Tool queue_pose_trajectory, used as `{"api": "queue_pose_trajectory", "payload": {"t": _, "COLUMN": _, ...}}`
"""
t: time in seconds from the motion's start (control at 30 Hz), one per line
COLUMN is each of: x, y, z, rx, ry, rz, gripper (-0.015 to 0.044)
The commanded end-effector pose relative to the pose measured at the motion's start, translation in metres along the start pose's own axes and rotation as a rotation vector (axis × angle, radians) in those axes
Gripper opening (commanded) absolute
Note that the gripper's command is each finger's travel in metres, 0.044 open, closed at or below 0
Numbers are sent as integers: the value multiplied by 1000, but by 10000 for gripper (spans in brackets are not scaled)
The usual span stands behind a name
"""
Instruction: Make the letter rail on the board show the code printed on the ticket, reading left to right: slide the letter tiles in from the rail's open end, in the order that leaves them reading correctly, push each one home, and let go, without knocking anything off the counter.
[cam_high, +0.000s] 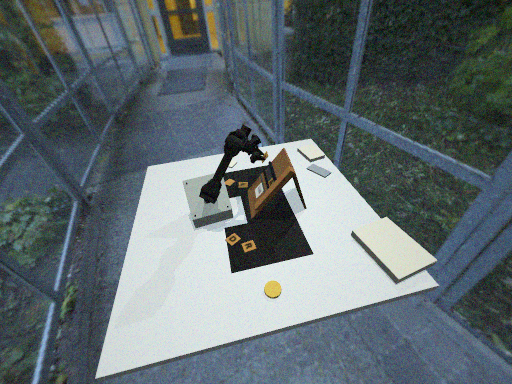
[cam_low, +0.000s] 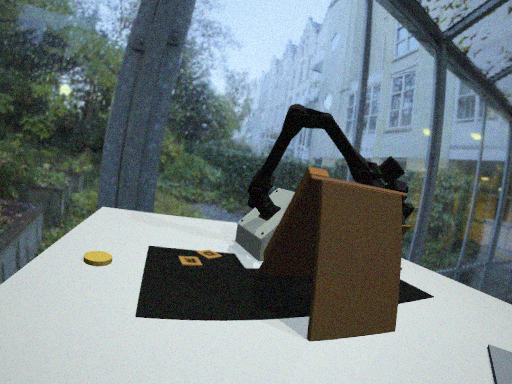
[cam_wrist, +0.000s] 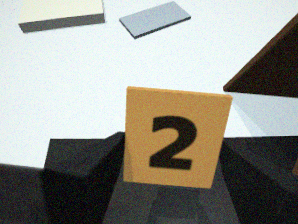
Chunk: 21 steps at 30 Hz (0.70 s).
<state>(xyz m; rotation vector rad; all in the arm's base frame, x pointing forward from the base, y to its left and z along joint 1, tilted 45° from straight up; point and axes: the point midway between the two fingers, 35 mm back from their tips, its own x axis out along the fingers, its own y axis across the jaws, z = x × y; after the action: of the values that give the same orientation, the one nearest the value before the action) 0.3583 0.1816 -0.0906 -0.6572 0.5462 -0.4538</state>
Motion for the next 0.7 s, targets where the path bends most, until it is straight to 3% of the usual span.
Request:
{"api": "queue_pose_trajectory", "payload": {"t": 0.0, "x": 0, "y": 0, "z": -2, "rx": -6, "ry": 3, "rz": 3, "gripper": 0}}
{"api": "queue_pose_trajectory", "payload": {"t": 0.67, "x": 0, "y": -8, "z": -2, "rx": -7, "ry": 3, "rz": 2, "gripper": 0}}
